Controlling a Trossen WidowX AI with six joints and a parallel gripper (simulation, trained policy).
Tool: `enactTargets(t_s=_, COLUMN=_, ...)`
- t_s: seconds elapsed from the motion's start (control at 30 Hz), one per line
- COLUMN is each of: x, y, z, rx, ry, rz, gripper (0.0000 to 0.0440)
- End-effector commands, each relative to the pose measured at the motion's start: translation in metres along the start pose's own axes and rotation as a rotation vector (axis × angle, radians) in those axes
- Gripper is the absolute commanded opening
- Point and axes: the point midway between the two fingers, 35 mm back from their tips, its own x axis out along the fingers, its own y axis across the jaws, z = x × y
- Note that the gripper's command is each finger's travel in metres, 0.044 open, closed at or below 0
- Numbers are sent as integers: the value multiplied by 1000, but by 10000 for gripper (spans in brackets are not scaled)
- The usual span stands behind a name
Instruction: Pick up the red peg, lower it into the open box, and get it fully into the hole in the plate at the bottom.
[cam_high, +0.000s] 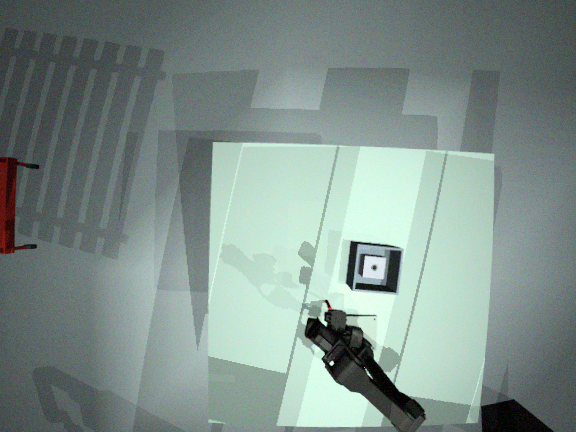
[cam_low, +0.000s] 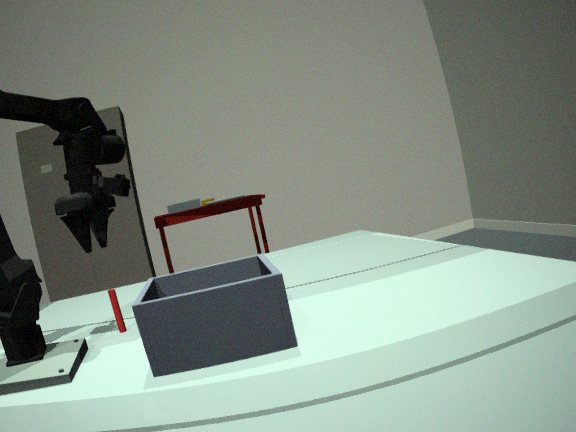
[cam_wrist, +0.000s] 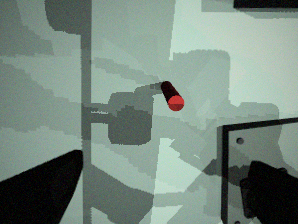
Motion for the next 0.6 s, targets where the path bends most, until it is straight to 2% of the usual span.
enactTargets(t_s=0.0, x=20, y=-8, z=0, rx=121, ry=34, rz=-52, gripper=440)
enactTargets(t_s=0.27, x=56, y=-14, z=5, rx=284, ry=35, rz=-102, gripper=440)
enactTargets(t_s=0.57, x=96, y=-12, z=11, rx=360, ry=-3, rz=-117, gripper=440)
